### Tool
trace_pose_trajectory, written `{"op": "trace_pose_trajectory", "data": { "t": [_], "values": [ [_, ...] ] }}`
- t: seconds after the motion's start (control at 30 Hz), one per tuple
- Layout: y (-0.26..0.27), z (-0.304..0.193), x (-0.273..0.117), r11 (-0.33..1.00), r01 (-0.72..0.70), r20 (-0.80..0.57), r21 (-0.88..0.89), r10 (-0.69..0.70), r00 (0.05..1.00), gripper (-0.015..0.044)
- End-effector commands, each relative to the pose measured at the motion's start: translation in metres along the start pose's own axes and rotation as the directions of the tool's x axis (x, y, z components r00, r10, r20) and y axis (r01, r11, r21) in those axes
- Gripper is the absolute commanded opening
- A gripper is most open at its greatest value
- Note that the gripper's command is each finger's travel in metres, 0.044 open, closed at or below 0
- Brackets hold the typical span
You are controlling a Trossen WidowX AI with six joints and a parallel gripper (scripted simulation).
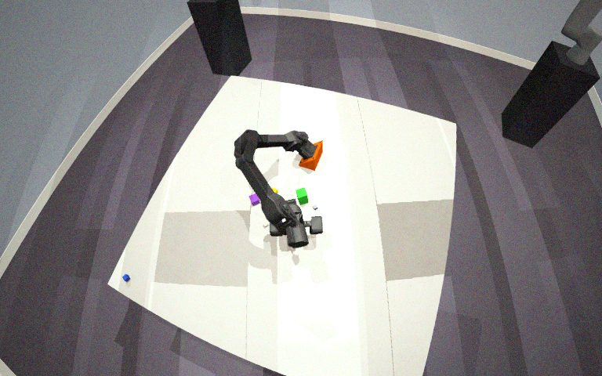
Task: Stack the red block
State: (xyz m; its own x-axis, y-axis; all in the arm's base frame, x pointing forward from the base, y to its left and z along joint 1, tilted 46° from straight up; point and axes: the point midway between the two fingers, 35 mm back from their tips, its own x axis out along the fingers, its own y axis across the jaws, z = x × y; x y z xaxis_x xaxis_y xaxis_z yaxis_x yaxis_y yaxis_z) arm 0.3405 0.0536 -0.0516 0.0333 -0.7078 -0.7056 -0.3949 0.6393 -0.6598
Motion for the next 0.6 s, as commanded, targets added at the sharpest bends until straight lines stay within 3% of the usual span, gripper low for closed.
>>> {"op": "trace_pose_trajectory", "data": {
  "t": [0.0,0.17,0.53,0.57],
  "values": [
    [-0.0006,0.0002,0.0009,1.0,0.006,0.001,-0.006,-0.006,1.0,0.044],
    [-0.0006,0.0002,0.0004,1.0,0.006,0.001,-0.006,-0.006,1.0,0.044],
    [-0.0006,0.0002,0.0004,1.0,0.006,0.001,-0.006,-0.006,1.0,0.0151],
    [-0.0006,0.0002,0.0004,1.0,0.006,0.001,-0.006,-0.006,1.0,0.0145]
  ]
}}
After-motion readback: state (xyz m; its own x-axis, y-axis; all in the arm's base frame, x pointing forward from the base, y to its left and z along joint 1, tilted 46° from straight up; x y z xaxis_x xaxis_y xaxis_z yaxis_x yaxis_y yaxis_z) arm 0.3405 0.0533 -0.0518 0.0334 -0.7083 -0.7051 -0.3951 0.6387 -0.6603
